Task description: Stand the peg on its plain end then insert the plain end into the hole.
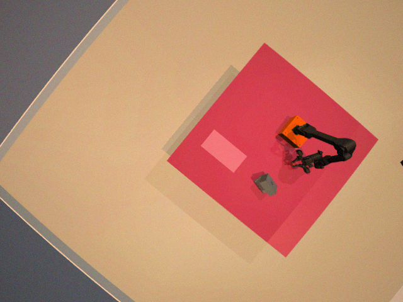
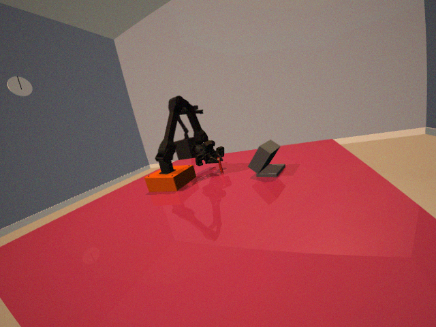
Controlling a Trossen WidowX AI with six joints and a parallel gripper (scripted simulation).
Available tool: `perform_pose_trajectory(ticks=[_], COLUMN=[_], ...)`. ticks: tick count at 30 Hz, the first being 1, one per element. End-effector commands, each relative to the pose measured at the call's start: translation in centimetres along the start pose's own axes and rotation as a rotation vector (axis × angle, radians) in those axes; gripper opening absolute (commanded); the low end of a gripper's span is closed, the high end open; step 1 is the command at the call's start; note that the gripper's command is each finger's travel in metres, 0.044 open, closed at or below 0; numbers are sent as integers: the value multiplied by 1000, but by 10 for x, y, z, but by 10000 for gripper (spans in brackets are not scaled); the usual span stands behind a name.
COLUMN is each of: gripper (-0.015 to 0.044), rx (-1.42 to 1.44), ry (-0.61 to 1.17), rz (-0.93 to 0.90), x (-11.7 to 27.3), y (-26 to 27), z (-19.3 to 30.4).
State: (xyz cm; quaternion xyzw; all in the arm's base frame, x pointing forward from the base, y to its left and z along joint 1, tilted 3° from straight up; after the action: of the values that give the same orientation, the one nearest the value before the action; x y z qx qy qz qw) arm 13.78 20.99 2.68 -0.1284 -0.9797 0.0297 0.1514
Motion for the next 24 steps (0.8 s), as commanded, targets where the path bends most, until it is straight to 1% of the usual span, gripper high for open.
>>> perform_pose_trajectory(ticks=[1,21,24], gripper=[130,130,209], rx=[0,0,0], ry=[0,0,0], rz=[0,0,0], x=[0,0,0], y=[0,0,0], z=[0,0,0])
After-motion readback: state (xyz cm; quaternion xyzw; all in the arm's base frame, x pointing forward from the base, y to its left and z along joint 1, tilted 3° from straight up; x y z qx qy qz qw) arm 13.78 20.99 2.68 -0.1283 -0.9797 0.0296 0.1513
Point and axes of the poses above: the point midway between the two fingers, 35 mm back from their tips, its own x axis back along the fingers, its own y axis across the jaws, z = x × y, the point moved 4 cm from there along x, back along the fingers, and after that the axes turned 9 degrees about x, right-handed, at the moved point
